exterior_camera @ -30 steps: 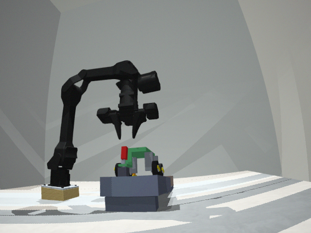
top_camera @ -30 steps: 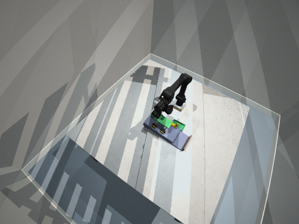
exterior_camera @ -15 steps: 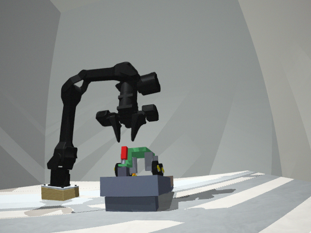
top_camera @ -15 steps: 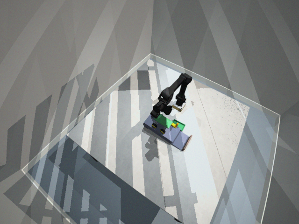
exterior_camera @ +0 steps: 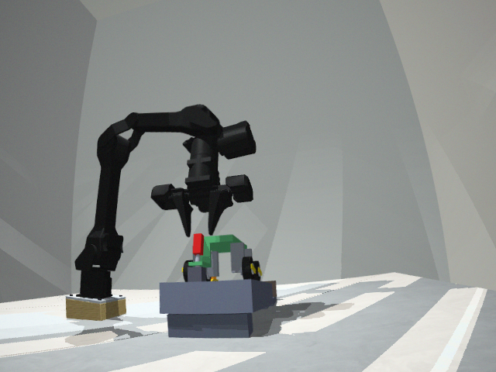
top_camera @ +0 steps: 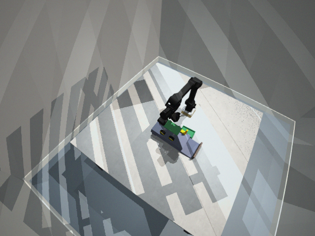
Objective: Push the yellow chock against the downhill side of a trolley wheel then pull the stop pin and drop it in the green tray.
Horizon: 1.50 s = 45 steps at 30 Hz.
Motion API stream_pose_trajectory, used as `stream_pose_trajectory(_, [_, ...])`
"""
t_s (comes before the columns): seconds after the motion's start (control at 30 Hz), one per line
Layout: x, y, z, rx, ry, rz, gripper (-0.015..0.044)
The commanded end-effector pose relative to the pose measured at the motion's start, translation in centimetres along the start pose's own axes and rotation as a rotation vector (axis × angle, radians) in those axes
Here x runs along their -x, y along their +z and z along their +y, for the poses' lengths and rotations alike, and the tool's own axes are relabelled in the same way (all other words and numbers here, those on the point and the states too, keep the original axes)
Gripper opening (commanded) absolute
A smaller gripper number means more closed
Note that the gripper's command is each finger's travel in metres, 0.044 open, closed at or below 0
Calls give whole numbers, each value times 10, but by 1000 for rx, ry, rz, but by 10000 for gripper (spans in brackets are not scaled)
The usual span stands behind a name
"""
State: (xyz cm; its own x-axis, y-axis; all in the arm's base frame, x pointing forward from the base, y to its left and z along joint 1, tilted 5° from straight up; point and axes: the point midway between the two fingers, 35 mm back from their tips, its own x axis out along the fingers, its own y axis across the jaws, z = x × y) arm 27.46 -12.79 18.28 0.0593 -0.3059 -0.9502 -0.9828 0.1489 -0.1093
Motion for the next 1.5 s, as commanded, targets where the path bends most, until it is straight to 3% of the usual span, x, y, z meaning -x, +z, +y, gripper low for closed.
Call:
stream_pose_trajectory(0.0, [-5, 0, 0, 3, 0, 2, 190])
stream_pose_trajectory(0.83, [-39, -1, 0, 3, -1, 3, 190])
stream_pose_trajectory(1.0, [-37, -1, 0, 1, 1, 5, 59])
stream_pose_trajectory(1.3, [-36, -1, 0, 1, 1, 5, 0])
stream_pose_trajectory(1.47, [-33, -1, 0, 2, 0, 4, 0])
